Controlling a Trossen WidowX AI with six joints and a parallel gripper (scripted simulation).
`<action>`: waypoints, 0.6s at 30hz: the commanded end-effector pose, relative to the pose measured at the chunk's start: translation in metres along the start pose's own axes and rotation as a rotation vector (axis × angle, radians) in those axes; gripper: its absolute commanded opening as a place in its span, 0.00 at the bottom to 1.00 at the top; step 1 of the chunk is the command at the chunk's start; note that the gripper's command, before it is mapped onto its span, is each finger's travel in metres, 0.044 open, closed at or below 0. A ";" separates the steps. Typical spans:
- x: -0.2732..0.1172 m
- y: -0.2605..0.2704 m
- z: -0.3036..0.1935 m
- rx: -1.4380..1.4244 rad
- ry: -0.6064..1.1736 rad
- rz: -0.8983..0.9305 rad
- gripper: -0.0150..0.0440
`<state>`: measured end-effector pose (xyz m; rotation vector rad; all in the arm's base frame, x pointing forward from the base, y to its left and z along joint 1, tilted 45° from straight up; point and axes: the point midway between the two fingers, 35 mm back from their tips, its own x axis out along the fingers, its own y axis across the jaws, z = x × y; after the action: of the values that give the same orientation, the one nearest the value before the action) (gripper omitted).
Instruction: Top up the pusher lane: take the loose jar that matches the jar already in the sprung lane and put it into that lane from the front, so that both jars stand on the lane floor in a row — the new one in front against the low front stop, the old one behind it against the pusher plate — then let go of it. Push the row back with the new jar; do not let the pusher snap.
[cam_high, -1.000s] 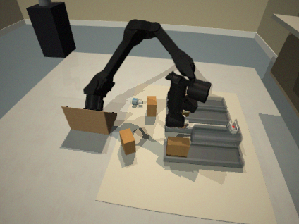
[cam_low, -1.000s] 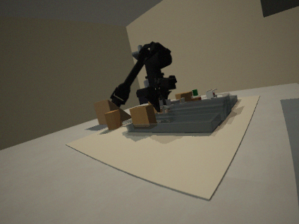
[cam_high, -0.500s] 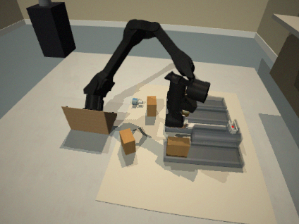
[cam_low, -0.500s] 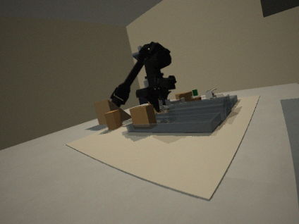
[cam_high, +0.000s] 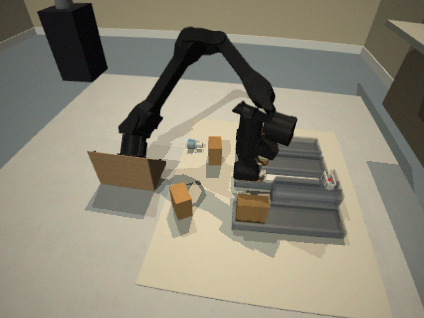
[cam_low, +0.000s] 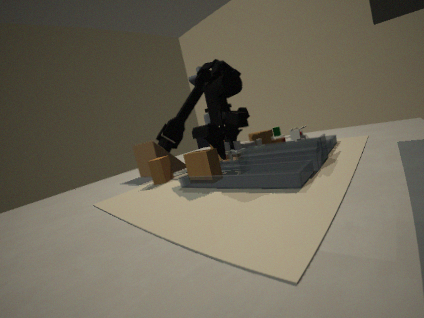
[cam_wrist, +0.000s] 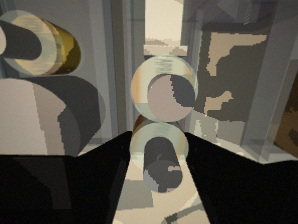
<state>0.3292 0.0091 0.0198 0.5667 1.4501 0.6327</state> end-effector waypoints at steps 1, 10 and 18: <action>0.000 0.001 0.001 -0.010 -0.009 0.007 0.25; 0.000 0.000 -0.002 -0.009 -0.009 0.007 0.25; 0.000 0.000 -0.001 -0.009 -0.009 0.007 0.34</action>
<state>0.3281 0.0090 0.0194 0.5695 1.4393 0.6371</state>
